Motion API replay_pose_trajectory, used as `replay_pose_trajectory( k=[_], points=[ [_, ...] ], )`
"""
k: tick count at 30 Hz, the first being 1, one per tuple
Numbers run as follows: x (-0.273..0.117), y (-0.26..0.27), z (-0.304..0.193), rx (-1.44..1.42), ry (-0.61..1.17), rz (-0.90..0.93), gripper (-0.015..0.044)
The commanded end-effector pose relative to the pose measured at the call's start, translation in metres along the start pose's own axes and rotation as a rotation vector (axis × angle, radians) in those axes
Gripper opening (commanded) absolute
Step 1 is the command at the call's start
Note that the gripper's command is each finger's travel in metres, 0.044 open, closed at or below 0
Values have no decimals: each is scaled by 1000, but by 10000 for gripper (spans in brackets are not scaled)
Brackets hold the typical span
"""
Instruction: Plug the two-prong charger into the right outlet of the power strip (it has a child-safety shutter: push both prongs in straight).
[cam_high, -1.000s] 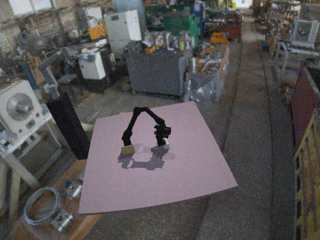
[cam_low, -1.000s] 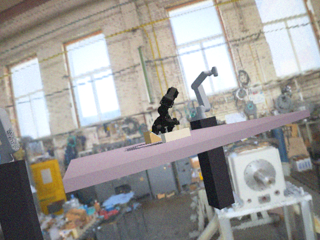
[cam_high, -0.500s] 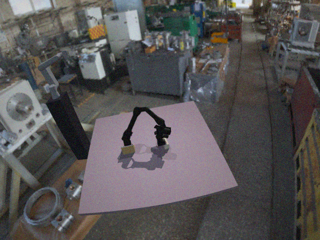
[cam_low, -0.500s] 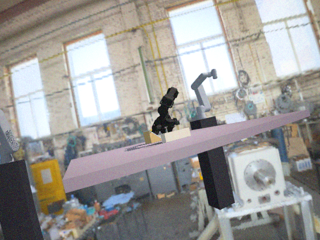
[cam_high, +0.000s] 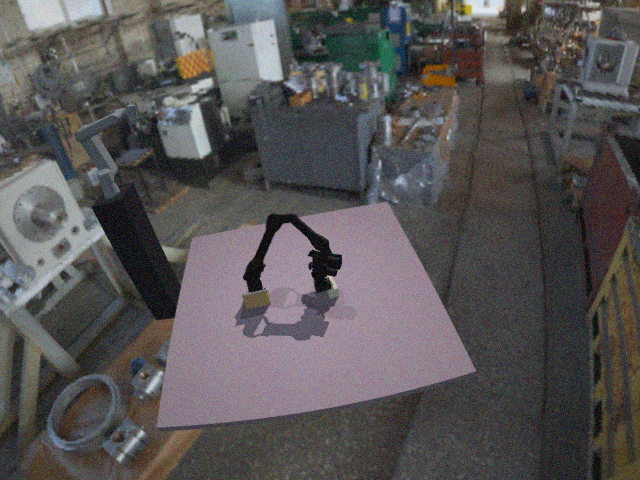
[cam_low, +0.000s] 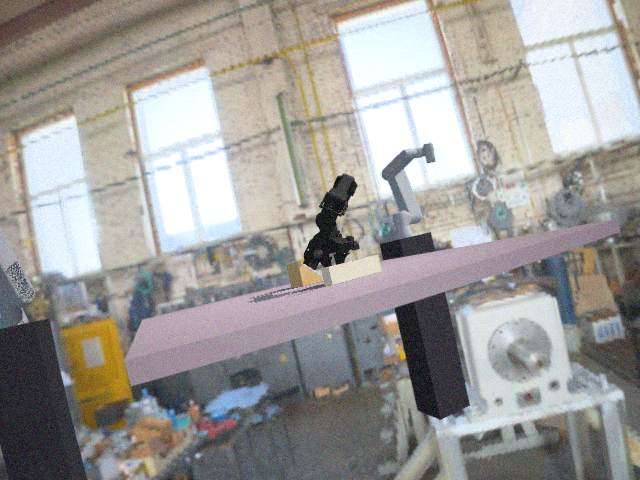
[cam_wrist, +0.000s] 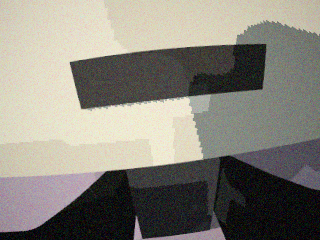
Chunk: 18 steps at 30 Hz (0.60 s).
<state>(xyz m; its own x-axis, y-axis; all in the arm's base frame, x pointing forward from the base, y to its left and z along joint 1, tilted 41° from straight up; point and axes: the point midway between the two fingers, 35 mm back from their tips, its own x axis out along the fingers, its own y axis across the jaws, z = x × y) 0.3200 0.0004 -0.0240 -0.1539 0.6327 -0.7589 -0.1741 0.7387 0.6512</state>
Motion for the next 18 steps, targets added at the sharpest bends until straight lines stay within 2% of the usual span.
replay_pose_trajectory(
  k=[1, 18],
  points=[
    [0, 0, 6, -15, -21, -2, 0],
    [1, 0, 3, -15, -21, -2, 0]
  ],
)
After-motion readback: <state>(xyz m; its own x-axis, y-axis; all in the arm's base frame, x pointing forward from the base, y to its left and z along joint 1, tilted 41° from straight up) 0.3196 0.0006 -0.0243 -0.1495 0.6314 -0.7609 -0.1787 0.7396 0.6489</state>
